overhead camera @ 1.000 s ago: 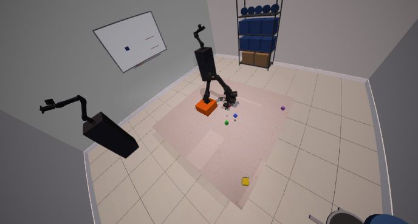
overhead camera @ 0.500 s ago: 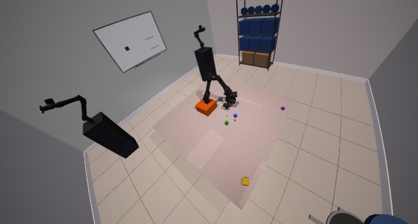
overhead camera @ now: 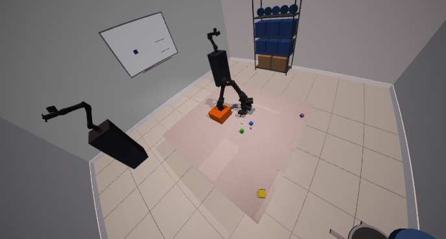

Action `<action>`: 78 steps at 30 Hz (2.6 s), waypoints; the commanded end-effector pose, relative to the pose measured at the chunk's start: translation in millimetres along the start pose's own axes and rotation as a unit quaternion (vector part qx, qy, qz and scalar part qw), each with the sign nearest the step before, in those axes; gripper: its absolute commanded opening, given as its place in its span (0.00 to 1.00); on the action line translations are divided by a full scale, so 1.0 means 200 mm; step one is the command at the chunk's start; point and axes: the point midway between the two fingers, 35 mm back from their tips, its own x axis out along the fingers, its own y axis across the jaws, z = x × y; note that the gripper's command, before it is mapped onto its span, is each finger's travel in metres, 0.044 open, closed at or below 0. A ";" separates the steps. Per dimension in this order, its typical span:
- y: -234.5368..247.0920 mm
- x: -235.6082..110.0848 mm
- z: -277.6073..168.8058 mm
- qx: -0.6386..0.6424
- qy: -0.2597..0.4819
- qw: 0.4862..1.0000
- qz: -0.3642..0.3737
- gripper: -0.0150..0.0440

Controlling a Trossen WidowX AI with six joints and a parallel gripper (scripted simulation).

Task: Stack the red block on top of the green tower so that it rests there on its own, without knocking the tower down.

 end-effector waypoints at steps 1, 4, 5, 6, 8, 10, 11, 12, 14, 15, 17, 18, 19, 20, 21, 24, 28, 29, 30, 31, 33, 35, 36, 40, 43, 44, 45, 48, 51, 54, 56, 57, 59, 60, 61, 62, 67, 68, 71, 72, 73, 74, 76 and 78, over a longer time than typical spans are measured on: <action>0.00 0.00 0.00 0.002 0.001 1.000 0.002 0.41; 0.00 0.00 0.00 0.002 0.001 1.000 0.002 0.38; 0.00 0.00 0.00 0.002 0.001 1.000 0.002 0.36; 0.00 0.00 0.00 0.002 0.001 1.000 0.002 0.32; 0.00 -0.02 0.00 0.002 0.001 1.000 0.002 0.25; 0.00 -0.06 0.00 0.002 0.001 1.000 0.002 0.25; 0.00 -0.08 0.00 0.002 0.001 1.000 0.002 0.25; 0.00 -0.10 0.00 0.002 0.000 1.000 0.002 0.25; 0.00 -0.15 0.00 0.002 0.000 1.000 0.002 0.25; 0.00 -0.17 0.00 0.002 0.000 1.000 0.002 0.25; 0.00 -0.22 0.00 0.002 0.000 1.000 0.002 0.25; 0.00 -0.24 0.00 0.002 0.000 1.000 0.002 0.25; 0.00 -0.26 0.00 0.002 0.000 1.000 0.002 0.25; 0.00 -0.29 0.00 0.002 0.000 1.000 0.002 0.25; 0.00 -0.31 0.00 0.002 0.000 1.000 0.002 0.25; 0.00 -0.38 0.00 0.002 0.000 1.000 0.002 0.25; 0.00 -0.50 0.00 0.002 0.000 1.000 0.002 0.25; 0.00 -0.52 0.00 0.002 0.000 1.000 0.002 0.25; 0.00 -0.55 0.00 0.002 0.000 1.000 0.002 0.25; 0.00 -0.57 0.00 0.002 0.000 1.000 0.002 0.25; 0.00 -0.60 0.00 0.002 0.000 1.000 0.002 0.25; 0.00 -0.60 0.00 0.002 0.000 1.000 0.002 0.25; 0.00 -0.58 0.01 0.002 -0.002 1.000 0.001 0.25; 0.00 -0.60 0.01 0.002 0.000 1.000 0.002 0.25; -0.03 -0.61 0.04 0.006 -0.002 1.000 0.002 0.25; -0.04 -0.61 0.05 0.008 -0.003 1.000 0.002 0.25; -0.06 -0.61 0.07 0.010 -0.004 1.000 0.001 0.25; -0.12 -0.63 0.13 0.018 -0.007 1.000 0.000 0.25; -0.17 -0.63 0.17 0.024 -0.010 1.000 -0.002 0.25; -0.24 -0.64 0.23 0.031 -0.012 0.999 -0.005 0.25; -0.29 -0.64 0.26 0.036 -0.013 0.999 -0.007 0.25; -0.32 -0.64 0.28 0.039 -0.014 0.999 -0.008 0.25; -0.37 -0.64 0.31 0.044 -0.015 0.999 -0.010 0.25; -0.39 -0.64 0.32 0.042 -0.014 0.999 -0.010 0.25; -0.42 -0.64 0.34 0.041 -0.014 0.999 -0.010 0.25; -0.44 -0.64 0.35 0.040 -0.014 0.999 -0.010 0.25; -0.57 -0.64 0.42 0.033 -0.012 0.999 -0.010 0.25; -0.60 -0.64 0.43 0.031 -0.011 0.999 -0.010 0.25; -0.68 -0.64 0.46 0.027 -0.010 1.000 -0.010 0.25; -0.71 -0.64 0.47 0.026 -0.010 1.000 -0.010 0.25; -0.74 -0.64 0.48 0.024 -0.009 1.000 -0.010 0.25; -0.77 -0.64 0.48 0.023 -0.009 1.000 -0.010 0.25; -0.83 -0.64 0.50 0.020 -0.008 1.000 -0.009 0.25; -0.89 -0.63 0.51 0.017 -0.007 1.000 -0.009 0.25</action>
